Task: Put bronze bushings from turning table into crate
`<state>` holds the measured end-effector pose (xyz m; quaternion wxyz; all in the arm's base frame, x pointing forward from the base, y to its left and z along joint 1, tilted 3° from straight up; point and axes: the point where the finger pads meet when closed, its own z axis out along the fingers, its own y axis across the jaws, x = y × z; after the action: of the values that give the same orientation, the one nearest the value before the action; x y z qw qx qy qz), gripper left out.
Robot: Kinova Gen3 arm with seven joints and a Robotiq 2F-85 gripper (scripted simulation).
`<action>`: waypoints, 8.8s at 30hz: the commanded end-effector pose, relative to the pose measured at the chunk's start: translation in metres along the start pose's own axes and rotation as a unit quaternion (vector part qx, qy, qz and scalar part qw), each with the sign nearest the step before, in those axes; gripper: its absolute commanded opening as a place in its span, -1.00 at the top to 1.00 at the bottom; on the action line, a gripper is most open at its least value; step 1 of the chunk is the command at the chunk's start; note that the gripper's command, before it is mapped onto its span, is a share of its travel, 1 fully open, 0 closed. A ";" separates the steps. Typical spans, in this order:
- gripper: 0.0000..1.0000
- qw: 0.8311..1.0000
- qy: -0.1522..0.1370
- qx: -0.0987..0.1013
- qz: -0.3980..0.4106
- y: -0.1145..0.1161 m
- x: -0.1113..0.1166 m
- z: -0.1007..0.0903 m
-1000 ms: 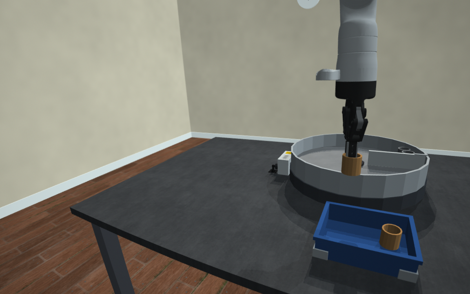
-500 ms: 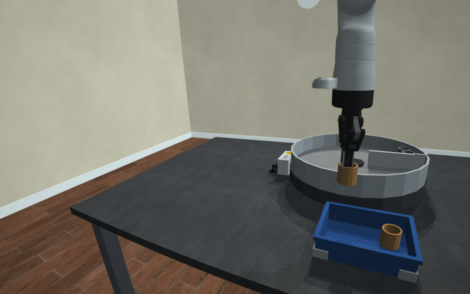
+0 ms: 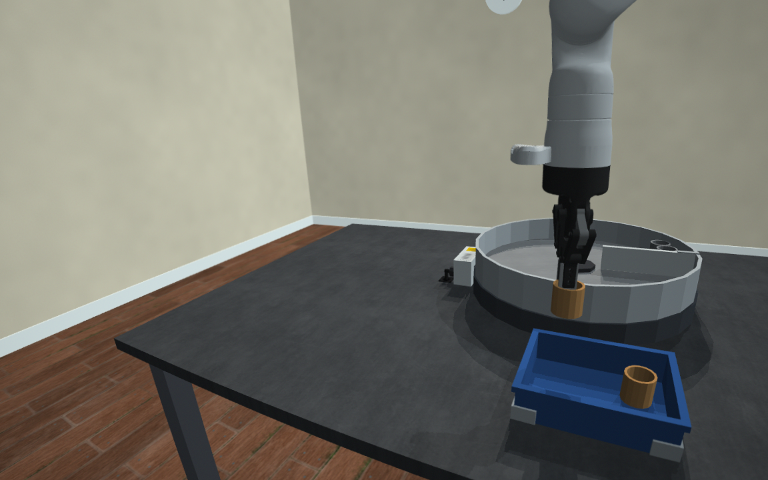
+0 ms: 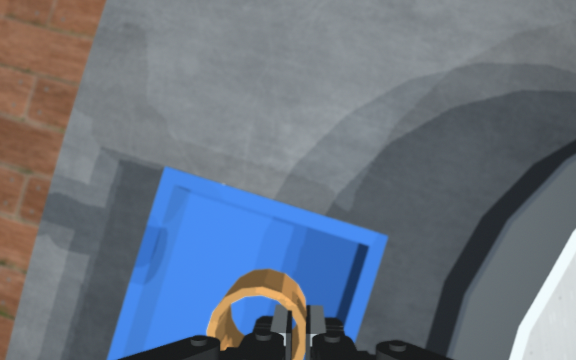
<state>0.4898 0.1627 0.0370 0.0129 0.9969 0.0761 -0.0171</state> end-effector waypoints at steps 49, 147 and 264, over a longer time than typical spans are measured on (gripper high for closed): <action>1.00 1.000 -0.002 -0.001 -0.001 0.000 -0.002 0.063; 1.00 1.000 -0.003 -0.001 -0.001 0.000 -0.002 0.108; 0.61 1.000 -0.003 -0.001 0.000 -0.001 -0.003 0.099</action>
<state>0.4832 0.1599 -0.0626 0.0148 0.9967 0.0764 -0.0212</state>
